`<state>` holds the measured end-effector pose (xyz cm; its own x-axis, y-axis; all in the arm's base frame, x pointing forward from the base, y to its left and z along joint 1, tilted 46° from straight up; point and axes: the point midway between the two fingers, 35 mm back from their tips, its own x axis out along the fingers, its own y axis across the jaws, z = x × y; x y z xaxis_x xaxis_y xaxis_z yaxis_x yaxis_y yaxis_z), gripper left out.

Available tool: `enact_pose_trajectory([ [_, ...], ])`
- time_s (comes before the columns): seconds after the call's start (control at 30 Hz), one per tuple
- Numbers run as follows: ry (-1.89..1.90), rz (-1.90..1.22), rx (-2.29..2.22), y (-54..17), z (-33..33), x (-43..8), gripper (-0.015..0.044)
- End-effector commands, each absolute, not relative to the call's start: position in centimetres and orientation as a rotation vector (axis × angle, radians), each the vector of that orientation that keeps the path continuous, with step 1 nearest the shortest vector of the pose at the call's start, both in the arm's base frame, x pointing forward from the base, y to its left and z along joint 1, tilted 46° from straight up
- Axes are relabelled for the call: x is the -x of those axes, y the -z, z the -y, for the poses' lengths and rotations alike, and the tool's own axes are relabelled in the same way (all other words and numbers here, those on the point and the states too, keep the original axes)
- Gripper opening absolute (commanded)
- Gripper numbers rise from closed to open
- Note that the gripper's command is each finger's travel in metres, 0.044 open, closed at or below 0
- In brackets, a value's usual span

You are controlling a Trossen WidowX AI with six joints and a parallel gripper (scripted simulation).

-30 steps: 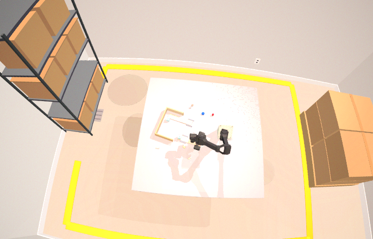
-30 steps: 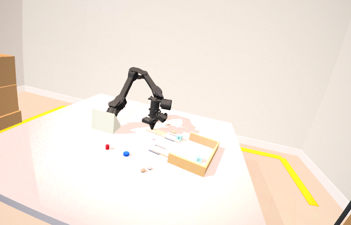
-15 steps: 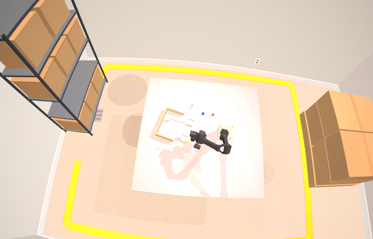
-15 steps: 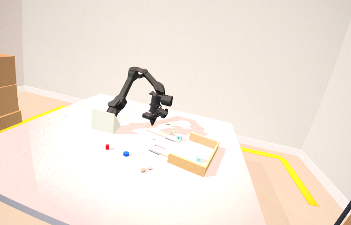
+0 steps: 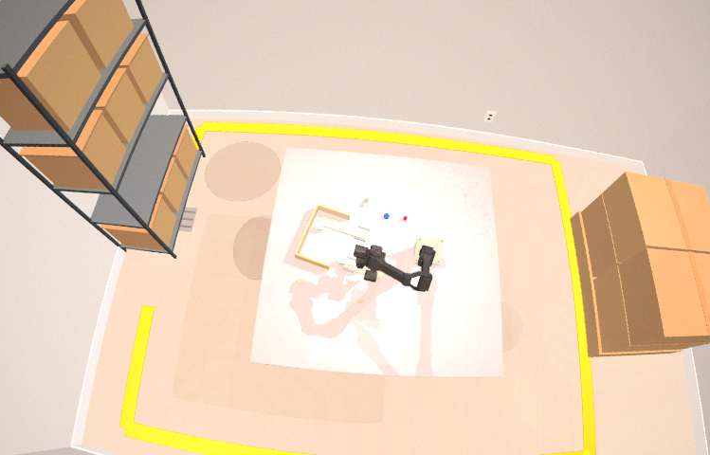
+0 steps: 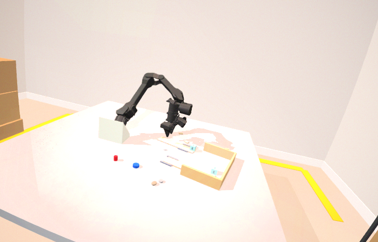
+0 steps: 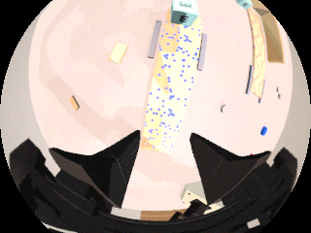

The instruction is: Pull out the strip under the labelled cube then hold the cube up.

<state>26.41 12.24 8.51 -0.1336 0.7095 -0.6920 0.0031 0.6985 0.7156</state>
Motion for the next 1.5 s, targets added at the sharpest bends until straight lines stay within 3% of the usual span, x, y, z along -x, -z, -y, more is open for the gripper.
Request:
enact_pose_trajectory([
  [0.0, -0.681, -1.596, -0.579, -8.4, -12.1, -28.0, 0.0394],
  [0.07, -0.682, -1.596, -0.579, -8.4, -12.1, -28.6, 0.0440],
  [1.47, -0.682, -1.590, -0.576, -7.8, -11.4, -41.7, 0.0440],
])
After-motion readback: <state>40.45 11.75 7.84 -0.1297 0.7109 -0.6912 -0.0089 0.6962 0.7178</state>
